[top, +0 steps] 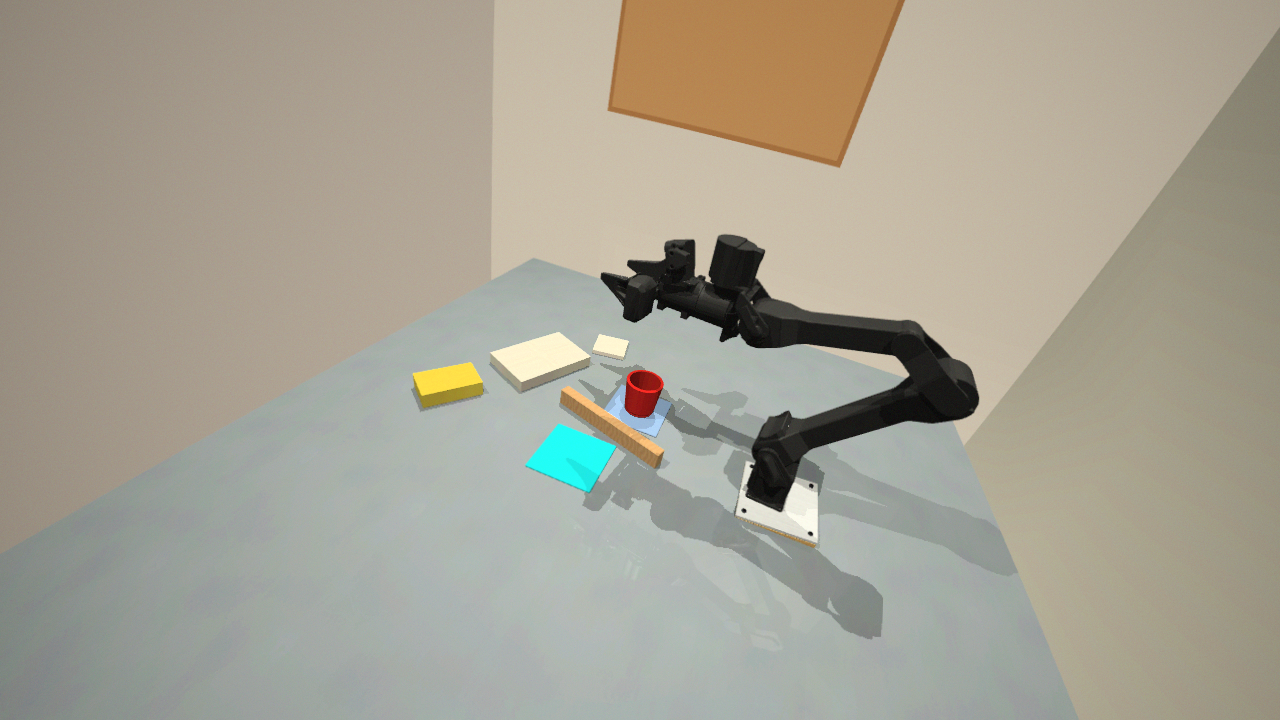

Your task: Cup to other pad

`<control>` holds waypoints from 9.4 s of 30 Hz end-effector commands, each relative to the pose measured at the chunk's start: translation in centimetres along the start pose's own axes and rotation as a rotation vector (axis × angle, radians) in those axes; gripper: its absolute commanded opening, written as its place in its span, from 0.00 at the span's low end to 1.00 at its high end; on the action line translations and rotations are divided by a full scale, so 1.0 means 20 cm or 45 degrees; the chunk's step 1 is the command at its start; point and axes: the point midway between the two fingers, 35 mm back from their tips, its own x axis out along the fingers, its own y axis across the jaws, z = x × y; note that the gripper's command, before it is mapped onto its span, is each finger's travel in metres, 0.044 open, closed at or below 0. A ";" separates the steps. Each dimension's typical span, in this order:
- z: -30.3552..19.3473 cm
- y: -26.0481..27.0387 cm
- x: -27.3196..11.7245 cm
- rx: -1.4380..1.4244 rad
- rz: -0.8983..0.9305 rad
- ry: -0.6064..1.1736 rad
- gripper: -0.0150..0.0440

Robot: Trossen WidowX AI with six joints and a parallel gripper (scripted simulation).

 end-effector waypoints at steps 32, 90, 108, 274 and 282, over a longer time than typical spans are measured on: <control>-0.85 -0.24 -0.33 -1.214 1.169 1.699 0.50; -1.16 -0.24 -0.32 -1.220 1.162 1.698 0.35; -1.09 -0.25 -0.32 -1.218 1.164 1.699 0.25; -0.97 0.71 -0.18 -1.198 1.180 1.685 0.25; -1.02 0.71 -0.18 -1.198 1.180 1.685 0.25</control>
